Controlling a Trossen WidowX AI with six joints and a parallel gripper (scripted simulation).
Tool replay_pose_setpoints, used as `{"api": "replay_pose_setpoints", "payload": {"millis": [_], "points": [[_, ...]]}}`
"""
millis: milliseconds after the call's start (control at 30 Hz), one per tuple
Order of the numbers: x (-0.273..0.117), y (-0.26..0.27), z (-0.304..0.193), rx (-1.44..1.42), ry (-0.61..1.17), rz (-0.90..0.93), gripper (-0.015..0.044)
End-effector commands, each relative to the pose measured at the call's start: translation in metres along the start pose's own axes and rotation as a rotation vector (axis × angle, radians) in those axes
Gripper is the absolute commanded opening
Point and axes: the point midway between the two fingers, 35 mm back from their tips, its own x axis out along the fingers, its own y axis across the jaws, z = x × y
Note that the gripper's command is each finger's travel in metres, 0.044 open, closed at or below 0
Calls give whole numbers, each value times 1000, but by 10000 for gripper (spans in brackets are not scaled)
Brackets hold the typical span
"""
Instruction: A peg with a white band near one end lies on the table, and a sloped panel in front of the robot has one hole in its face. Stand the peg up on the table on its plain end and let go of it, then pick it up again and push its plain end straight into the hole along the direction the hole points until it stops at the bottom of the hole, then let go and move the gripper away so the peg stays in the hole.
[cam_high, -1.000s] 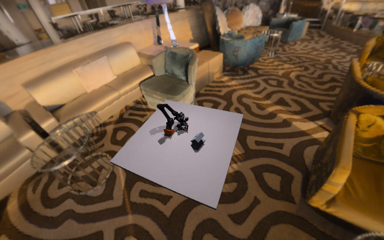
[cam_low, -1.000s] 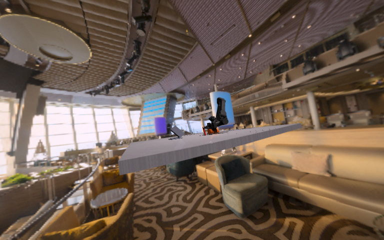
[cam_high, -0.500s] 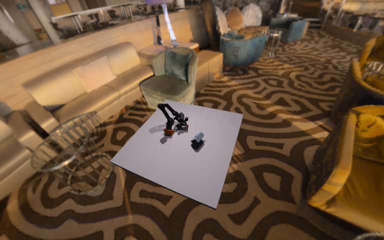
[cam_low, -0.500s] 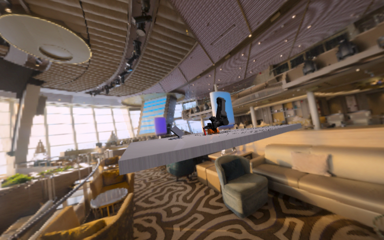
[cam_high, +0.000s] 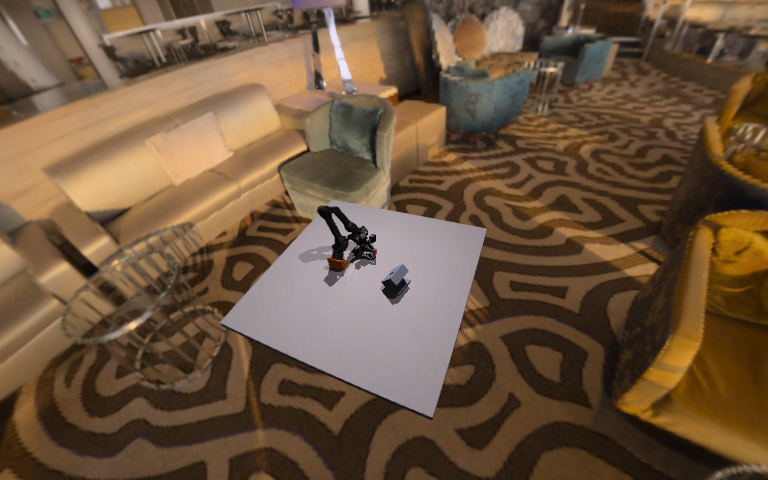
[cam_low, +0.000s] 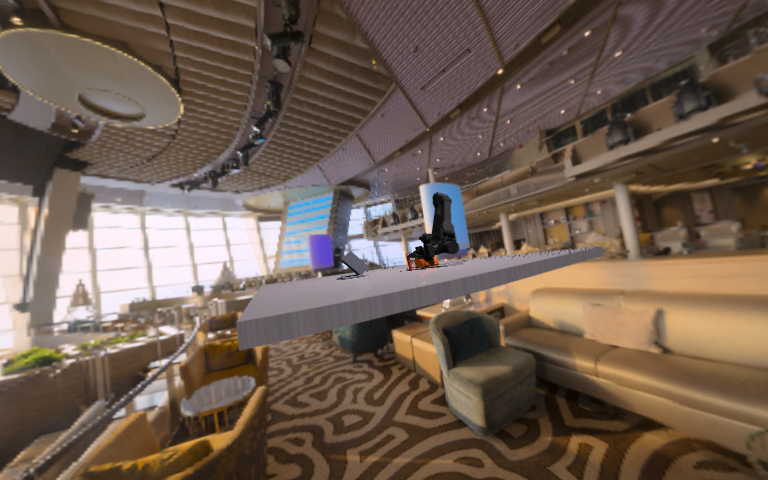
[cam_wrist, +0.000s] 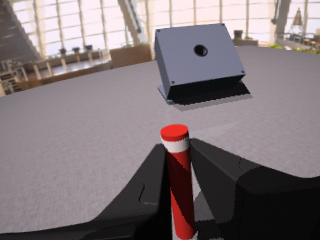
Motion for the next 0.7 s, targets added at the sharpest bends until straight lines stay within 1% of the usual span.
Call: {"api": "replay_pose_setpoints", "payload": {"millis": [0,667], "points": [[-1,0,-2,0,1,0,49],[-4,-1,-5,6,-45,0,49]]}}
